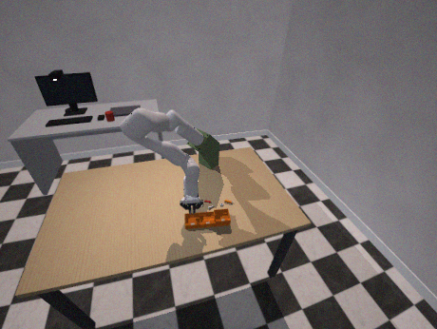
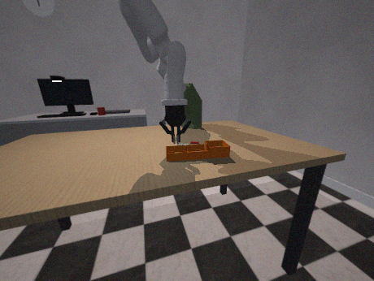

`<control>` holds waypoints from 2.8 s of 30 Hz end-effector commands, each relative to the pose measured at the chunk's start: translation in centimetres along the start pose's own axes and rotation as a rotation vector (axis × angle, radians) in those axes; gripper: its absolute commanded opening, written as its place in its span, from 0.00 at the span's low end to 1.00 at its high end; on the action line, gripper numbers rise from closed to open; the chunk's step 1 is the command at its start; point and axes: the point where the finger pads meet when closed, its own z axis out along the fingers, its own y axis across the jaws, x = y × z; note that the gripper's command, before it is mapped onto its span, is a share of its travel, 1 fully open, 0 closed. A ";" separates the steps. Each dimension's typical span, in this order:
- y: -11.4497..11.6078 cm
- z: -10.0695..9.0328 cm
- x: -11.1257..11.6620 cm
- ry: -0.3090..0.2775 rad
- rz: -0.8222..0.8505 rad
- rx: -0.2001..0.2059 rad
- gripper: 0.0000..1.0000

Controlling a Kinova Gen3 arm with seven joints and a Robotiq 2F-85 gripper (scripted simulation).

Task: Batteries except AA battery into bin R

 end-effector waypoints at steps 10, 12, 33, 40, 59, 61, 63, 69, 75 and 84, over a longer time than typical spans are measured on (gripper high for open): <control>0.0 -3.1 0.2 0.008 -0.006 0.001 0.09; 0.0 -3.1 0.2 0.008 -0.005 0.002 0.09; -8.6 -3.0 0.1 0.008 0.010 0.001 0.09; -8.5 -3.0 0.2 0.008 0.000 0.001 0.09; -8.5 1.8 0.3 0.008 0.007 0.007 0.09; -8.5 2.3 0.3 0.008 0.007 0.007 0.09; -8.5 2.8 0.3 0.008 0.007 0.007 0.09; -8.6 3.1 0.3 0.009 0.001 0.007 0.09; -8.5 3.0 0.2 0.008 0.000 0.004 0.09; -8.5 3.0 0.2 0.008 0.000 0.004 0.09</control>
